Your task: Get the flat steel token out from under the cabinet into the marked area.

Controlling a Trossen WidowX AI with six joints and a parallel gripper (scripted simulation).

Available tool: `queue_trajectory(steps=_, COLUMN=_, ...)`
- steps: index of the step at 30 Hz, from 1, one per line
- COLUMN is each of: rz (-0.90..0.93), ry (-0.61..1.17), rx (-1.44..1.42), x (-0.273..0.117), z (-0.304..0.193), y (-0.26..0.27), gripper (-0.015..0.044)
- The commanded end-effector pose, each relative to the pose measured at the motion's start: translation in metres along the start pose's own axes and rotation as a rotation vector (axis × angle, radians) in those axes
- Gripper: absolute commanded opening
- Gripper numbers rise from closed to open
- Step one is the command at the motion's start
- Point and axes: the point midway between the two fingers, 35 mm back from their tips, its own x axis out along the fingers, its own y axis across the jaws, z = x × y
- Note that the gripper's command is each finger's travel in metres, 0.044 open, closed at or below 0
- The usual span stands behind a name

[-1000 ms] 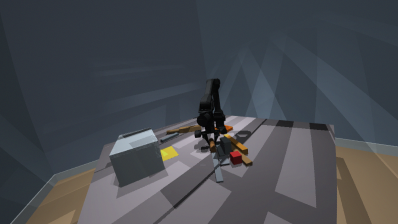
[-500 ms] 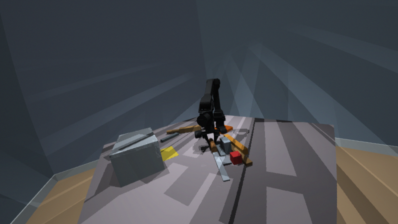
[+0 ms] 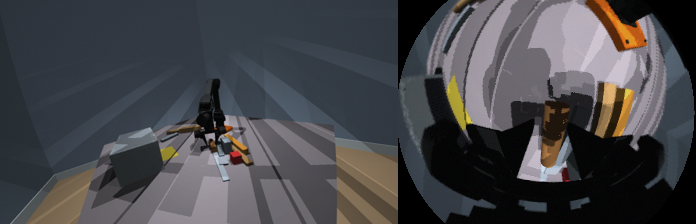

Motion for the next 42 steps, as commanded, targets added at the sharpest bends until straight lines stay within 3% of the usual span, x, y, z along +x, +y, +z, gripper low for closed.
queue_trajectory(steps=1, rz=-0.005, ry=0.002, rx=0.000, x=0.0014, z=0.0000, y=0.0000, gripper=0.0270)
queue_trajectory(steps=17, rz=-0.005, ry=0.002, rx=-0.007, x=0.0054, z=0.0006, y=-0.0030, gripper=0.0270)
queue_trajectory(steps=41, rz=0.006, ry=0.006, rx=0.003, x=0.0025, z=-0.0001, y=0.0013, gripper=0.0109)
queue_trajectory(steps=42, rz=0.006, ry=0.006, rx=0.003, x=0.0025, z=-0.0001, y=0.0013, gripper=0.0083)
